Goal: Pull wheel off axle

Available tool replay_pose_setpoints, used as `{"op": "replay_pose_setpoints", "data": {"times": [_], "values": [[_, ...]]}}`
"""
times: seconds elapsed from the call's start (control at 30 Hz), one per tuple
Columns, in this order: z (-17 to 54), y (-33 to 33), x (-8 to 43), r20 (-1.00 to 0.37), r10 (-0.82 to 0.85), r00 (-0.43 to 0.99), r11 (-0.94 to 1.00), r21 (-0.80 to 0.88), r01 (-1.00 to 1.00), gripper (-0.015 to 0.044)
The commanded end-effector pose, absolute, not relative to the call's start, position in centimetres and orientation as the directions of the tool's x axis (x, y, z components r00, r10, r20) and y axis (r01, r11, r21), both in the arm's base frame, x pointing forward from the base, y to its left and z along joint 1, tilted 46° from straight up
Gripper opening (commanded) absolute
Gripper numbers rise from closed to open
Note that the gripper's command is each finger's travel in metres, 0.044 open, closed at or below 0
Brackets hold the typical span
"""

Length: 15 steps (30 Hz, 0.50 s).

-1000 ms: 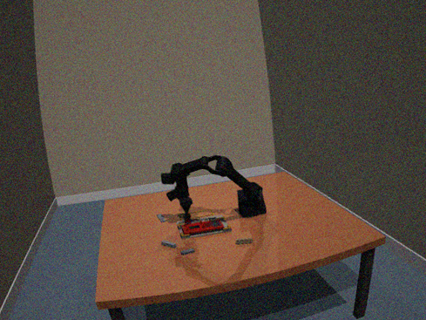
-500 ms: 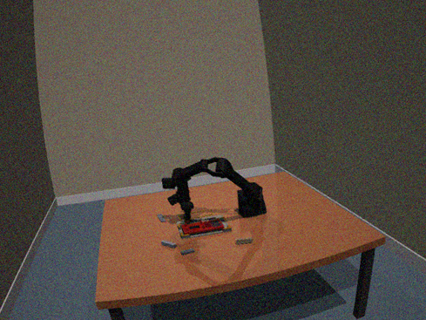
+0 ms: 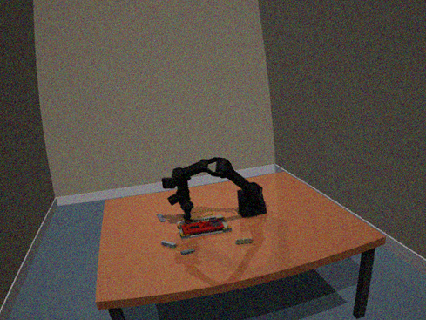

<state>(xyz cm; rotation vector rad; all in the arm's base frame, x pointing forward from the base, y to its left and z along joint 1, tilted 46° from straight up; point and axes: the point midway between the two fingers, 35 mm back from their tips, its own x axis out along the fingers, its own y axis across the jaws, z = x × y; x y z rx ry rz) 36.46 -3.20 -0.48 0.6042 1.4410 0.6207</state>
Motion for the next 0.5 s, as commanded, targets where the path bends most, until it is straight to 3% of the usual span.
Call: {"op": "replay_pose_setpoints", "data": {"times": [0.0, 0.47], "values": [[-0.32, -3.36, 36.47, -0.705, 0.709, 0.035, 0.705, 0.708, -0.028, 0.0], [-0.01, -3.7, 36.47, -0.705, 0.709, 0.036, 0.706, 0.708, -0.027, 0.0]]}}
